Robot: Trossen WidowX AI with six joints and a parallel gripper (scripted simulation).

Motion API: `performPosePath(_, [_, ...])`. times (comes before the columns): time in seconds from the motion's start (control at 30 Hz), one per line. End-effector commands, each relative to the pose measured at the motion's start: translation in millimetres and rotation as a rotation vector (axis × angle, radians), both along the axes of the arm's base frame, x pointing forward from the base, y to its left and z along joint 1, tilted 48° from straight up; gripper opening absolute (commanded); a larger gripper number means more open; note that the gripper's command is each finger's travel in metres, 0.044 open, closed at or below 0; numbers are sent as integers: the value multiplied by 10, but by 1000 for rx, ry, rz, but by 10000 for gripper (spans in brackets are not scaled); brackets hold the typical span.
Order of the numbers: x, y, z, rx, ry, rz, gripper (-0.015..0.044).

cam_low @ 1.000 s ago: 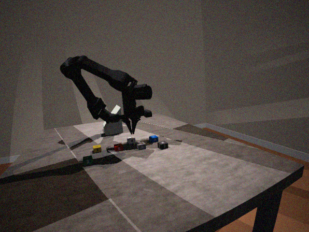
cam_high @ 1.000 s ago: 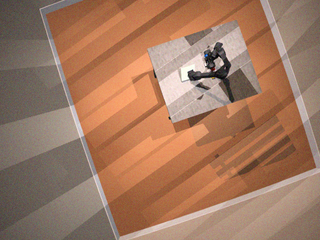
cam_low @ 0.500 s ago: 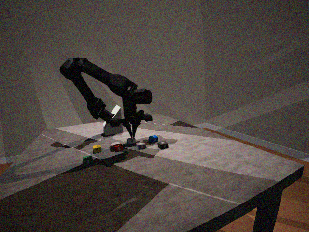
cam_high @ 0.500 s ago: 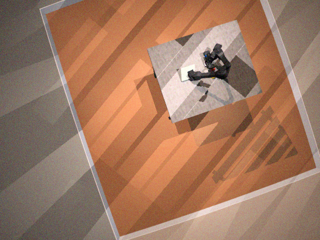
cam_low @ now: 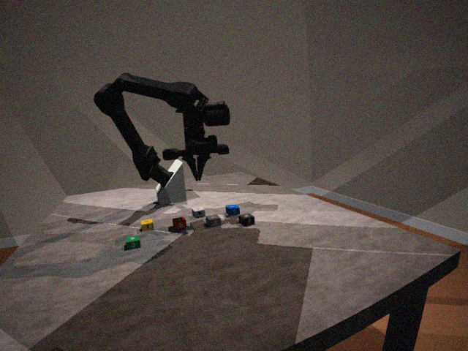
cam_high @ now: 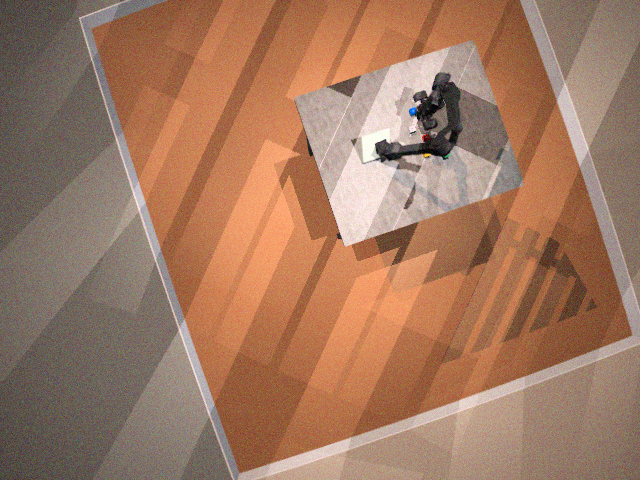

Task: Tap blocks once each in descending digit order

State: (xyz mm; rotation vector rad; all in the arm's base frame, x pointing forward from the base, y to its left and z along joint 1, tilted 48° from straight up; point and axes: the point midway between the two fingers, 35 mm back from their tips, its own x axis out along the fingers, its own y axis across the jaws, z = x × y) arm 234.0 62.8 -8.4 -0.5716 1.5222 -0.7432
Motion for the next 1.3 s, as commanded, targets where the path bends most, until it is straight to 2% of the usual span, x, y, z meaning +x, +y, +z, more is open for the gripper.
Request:
performPosePath(0.0, [3, 144, 147, 7, -7, -6, 20])
performPosePath(0.1, [81, 88, 211, 10, -7, -5, 20])
performPosePath(0.23, [474, -347, 639, 9, -8, -4, 20])
performPosePath(0.33, [583, -546, 817, 2, -8, -6, 20])
performPosePath(0.53, [585, -566, 797, 2, -8, -6, 20])
performPosePath(0.73, [517, -1127, 295, -1, -9, -6, 20])
performPosePath(1.27, [497, -1282, 156, -2, -9, -6, 20])
